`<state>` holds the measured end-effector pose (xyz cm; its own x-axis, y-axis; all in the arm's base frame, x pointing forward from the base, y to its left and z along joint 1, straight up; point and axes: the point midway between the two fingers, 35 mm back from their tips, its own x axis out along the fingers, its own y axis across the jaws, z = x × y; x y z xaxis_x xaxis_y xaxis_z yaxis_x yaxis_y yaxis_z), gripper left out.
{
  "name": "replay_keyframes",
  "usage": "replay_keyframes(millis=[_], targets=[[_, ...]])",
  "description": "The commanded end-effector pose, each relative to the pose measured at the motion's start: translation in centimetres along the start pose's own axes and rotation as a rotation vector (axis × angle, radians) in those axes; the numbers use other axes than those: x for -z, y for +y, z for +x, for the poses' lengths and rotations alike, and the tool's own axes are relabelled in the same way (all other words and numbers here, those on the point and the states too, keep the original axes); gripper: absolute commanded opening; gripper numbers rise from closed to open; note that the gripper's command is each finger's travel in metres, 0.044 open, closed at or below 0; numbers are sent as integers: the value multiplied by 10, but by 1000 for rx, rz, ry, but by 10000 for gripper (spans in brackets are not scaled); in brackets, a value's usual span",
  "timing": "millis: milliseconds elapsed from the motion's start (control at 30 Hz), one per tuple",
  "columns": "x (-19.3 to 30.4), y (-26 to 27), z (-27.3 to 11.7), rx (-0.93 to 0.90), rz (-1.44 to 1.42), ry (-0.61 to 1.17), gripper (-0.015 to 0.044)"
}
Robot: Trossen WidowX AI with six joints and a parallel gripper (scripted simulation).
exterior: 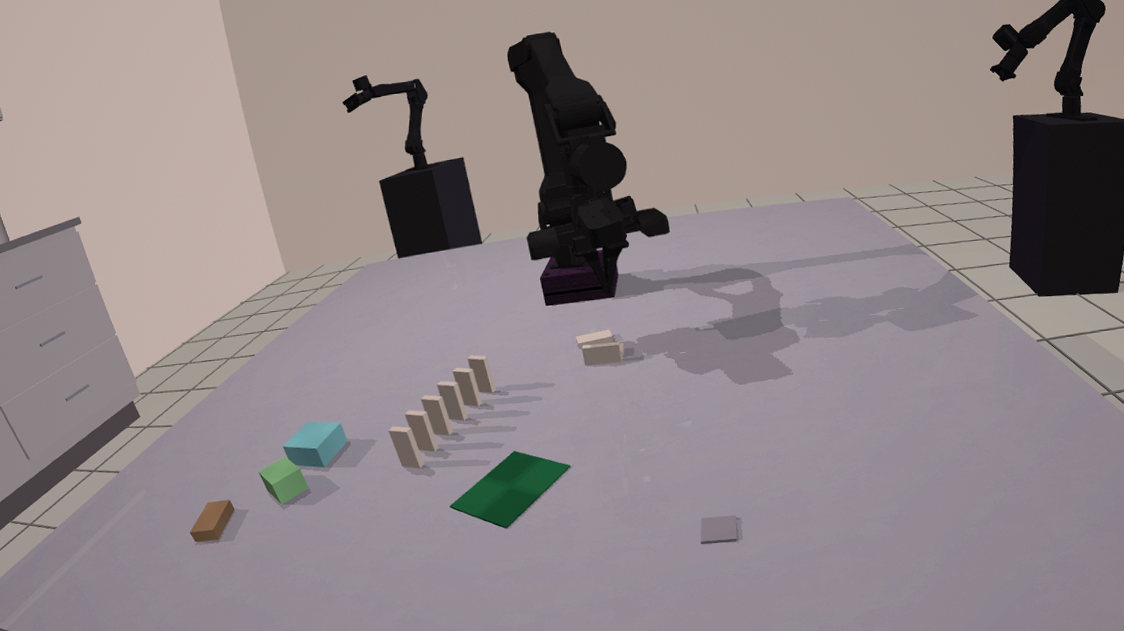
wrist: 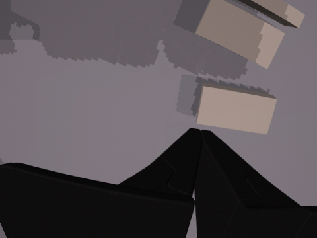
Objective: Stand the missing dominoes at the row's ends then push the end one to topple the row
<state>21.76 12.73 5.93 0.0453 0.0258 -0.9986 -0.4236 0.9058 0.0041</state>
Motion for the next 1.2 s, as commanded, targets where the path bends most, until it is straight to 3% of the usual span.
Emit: replay_keyframes(millis=[0,100,933,1000,1167], targets=[[9,4,48,-2,3,25,0],[14,6,70,-2,3,25,0],[13,-27,70,1,3,25,0],[11,-25,60,0,5,25,0],[11,-50,-8,3,2,24,0]])
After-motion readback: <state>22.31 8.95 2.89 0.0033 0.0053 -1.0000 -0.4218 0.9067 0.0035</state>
